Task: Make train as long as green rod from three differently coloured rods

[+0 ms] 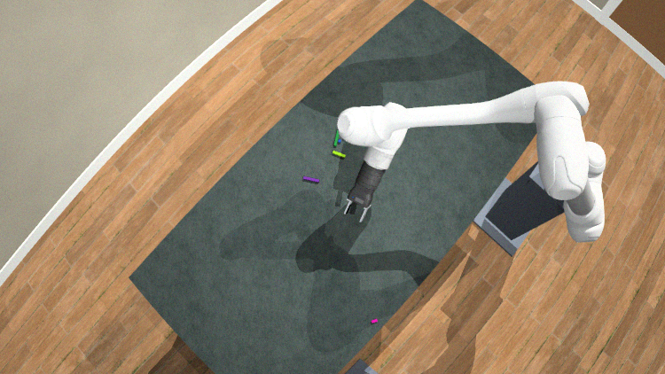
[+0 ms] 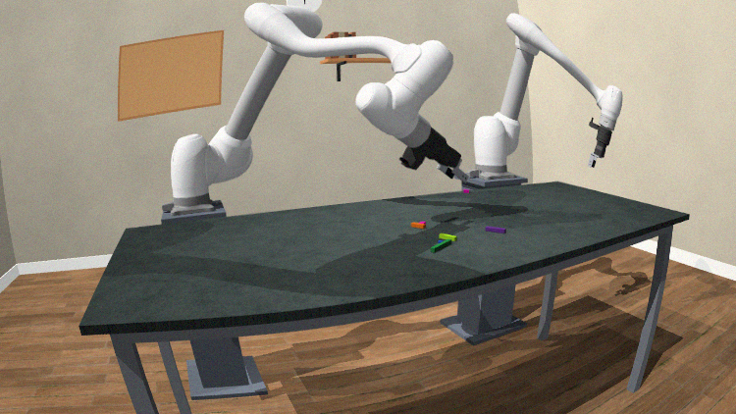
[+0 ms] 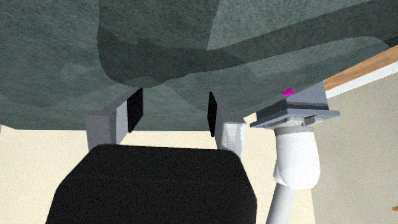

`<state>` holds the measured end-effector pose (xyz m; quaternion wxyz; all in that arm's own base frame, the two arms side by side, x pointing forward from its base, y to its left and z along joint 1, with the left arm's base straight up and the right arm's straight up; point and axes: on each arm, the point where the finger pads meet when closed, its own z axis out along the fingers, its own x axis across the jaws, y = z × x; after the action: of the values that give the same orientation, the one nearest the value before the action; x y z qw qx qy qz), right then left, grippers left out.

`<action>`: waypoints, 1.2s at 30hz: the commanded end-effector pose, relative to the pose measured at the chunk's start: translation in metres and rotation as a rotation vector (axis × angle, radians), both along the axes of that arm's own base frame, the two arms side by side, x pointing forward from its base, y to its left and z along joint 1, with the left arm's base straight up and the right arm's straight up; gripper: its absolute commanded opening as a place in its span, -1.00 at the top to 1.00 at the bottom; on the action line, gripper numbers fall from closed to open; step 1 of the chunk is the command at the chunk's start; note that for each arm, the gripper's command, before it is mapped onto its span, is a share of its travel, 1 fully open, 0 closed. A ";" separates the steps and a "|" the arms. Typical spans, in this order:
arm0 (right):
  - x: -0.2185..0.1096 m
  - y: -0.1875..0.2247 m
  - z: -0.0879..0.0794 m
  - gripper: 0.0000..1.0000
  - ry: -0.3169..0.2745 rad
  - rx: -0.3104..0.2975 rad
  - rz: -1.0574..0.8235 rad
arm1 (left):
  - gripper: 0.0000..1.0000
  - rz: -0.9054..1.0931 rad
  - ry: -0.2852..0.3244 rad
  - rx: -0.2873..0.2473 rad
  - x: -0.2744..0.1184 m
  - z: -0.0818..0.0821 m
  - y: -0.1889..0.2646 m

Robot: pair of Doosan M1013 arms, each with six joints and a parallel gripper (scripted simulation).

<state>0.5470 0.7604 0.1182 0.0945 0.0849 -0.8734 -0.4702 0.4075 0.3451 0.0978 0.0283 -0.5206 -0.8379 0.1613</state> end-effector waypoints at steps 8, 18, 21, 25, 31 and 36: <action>-0.019 -0.028 -0.029 -1.00 -0.115 -0.207 0.199 | -1.00 0.324 0.123 -0.069 -0.147 0.013 0.049; -0.015 -0.056 -0.045 -1.00 -0.217 -0.364 0.319 | -1.00 0.562 0.209 -0.137 -0.250 0.024 0.051; -0.007 -0.073 -0.051 -1.00 -0.278 -0.454 0.378 | -1.00 0.698 0.257 -0.183 -0.307 0.032 0.042; 0.004 -0.088 -0.053 -1.00 -0.337 -0.538 0.426 | -1.00 0.817 0.297 -0.228 -0.354 0.040 0.028; 0.027 -0.110 -0.052 -1.00 -0.432 -0.666 0.488 | -1.00 0.987 0.355 -0.301 -0.412 0.052 0.000; 0.042 -0.122 -0.047 -1.00 -0.489 -0.738 0.517 | -1.00 1.043 0.373 -0.327 -0.429 0.056 -0.010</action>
<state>0.5806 0.6463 0.0686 0.0338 0.3550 -0.9299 -0.0903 -0.0024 0.3405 0.1496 0.0139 -0.0224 -0.9316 0.3626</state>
